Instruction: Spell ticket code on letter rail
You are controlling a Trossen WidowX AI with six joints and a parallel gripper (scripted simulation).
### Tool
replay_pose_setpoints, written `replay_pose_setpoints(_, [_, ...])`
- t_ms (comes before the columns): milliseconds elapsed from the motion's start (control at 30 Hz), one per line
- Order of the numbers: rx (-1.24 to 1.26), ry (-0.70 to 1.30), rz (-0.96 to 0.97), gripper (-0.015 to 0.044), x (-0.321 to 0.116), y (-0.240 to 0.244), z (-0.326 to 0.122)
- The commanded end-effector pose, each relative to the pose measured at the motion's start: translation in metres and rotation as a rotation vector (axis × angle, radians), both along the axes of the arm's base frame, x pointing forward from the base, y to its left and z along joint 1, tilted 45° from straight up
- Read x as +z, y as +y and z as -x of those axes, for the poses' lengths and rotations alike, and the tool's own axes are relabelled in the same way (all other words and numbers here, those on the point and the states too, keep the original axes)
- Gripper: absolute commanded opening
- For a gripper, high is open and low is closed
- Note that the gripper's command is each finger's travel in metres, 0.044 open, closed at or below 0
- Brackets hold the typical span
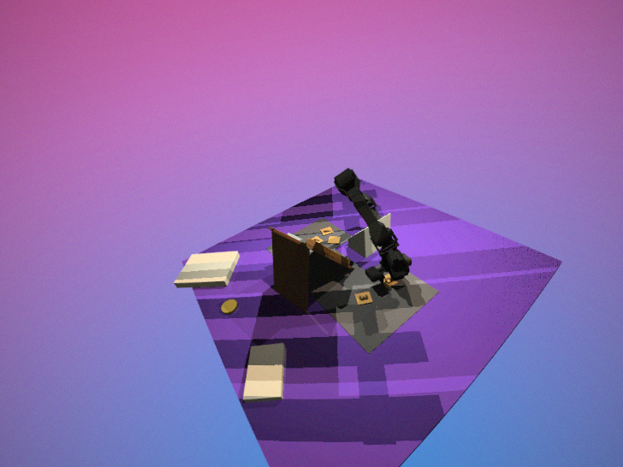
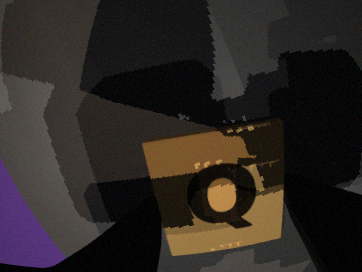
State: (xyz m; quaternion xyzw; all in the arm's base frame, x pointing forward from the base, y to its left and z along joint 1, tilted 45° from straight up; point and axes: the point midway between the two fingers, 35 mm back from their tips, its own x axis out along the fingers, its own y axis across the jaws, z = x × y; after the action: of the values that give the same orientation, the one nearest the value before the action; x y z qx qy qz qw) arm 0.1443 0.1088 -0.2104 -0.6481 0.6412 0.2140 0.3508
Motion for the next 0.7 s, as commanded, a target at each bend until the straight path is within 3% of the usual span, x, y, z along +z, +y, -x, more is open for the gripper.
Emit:
replay_pose_setpoints(0, [0.005,-0.001,0.001,0.0240,-0.0004,-0.0002,0.0000])
replay_pose_setpoints(333, [0.005,-0.001,0.001,0.0000,0.0047,0.0051,0.0007])
replay_pose_setpoints(667, [0.005,-0.001,0.000,0.0000,0.0095,0.0092,0.0002])
